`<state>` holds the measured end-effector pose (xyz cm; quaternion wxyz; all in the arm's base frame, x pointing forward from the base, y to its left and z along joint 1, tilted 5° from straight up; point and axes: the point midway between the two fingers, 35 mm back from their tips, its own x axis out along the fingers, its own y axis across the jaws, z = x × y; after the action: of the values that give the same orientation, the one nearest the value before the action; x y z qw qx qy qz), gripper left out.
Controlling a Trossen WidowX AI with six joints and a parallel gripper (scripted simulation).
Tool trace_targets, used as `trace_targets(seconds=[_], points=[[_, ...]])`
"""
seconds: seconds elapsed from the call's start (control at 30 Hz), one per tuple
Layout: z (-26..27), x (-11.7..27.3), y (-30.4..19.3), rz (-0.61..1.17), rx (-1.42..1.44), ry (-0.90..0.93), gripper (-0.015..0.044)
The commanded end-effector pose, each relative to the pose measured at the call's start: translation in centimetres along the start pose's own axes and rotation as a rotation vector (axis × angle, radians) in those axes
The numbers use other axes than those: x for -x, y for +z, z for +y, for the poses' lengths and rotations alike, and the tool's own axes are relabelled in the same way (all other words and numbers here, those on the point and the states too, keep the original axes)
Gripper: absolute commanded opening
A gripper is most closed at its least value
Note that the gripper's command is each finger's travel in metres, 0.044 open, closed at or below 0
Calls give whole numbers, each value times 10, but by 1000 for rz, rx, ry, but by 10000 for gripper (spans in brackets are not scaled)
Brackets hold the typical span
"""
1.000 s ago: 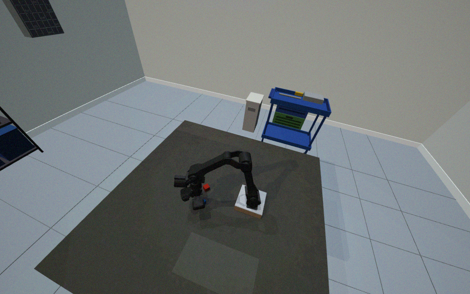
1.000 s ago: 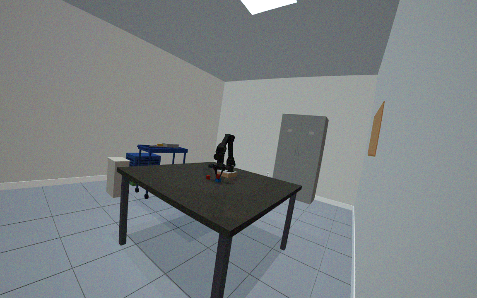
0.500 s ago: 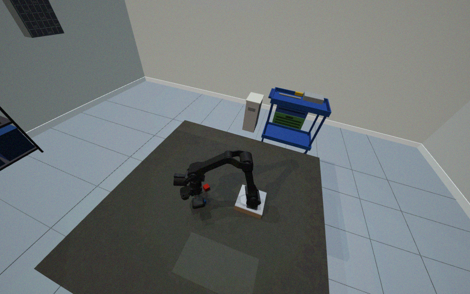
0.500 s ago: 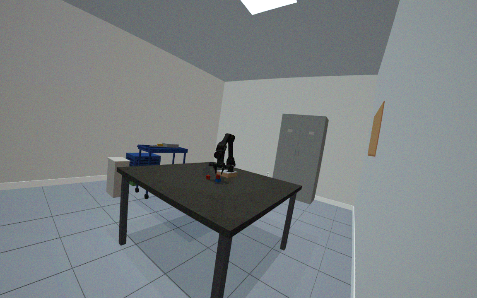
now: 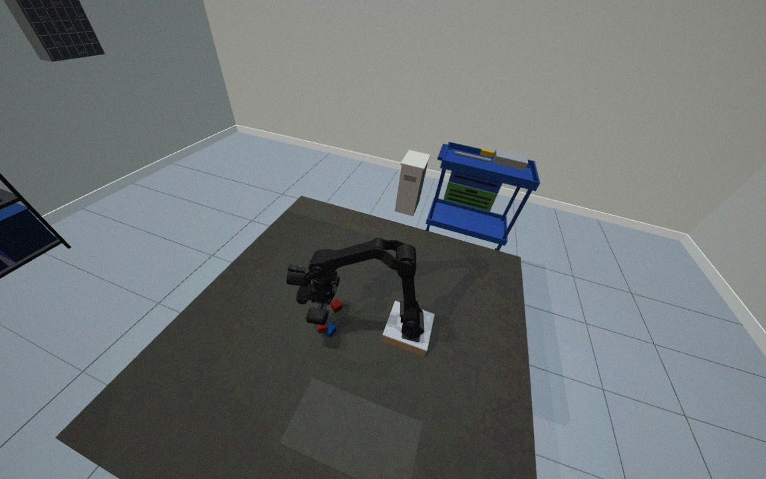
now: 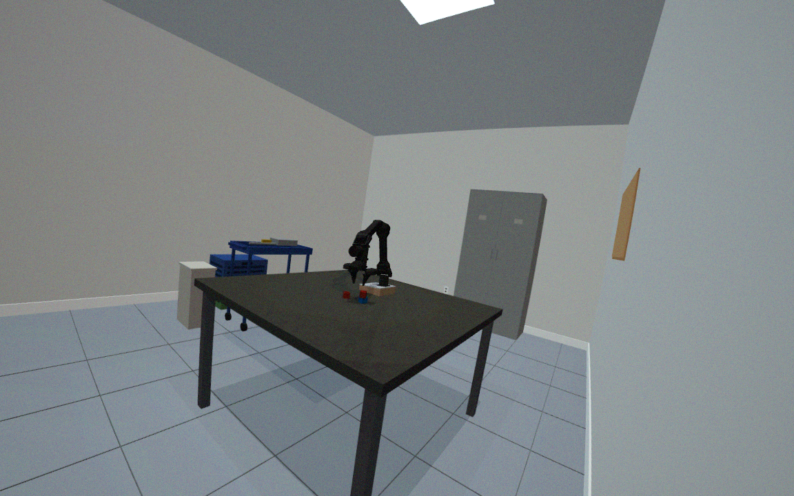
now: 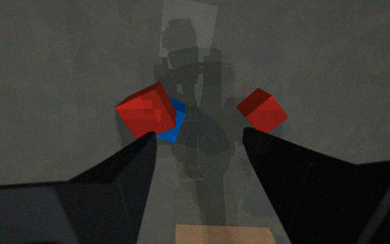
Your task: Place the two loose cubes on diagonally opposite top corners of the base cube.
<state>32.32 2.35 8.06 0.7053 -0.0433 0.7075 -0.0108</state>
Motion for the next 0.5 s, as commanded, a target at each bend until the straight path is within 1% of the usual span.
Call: trace_targets(seconds=[0.0, 0.23, 0.3, 0.47], points=[[-24, 10, -2, -4, -244, -1, 265], [-72, 29, -15, -4, -770, -5, 265], [-77, 31, -17, -4, -821, -5, 265], [-77, 25, -16, -4, -821, -5, 265]])
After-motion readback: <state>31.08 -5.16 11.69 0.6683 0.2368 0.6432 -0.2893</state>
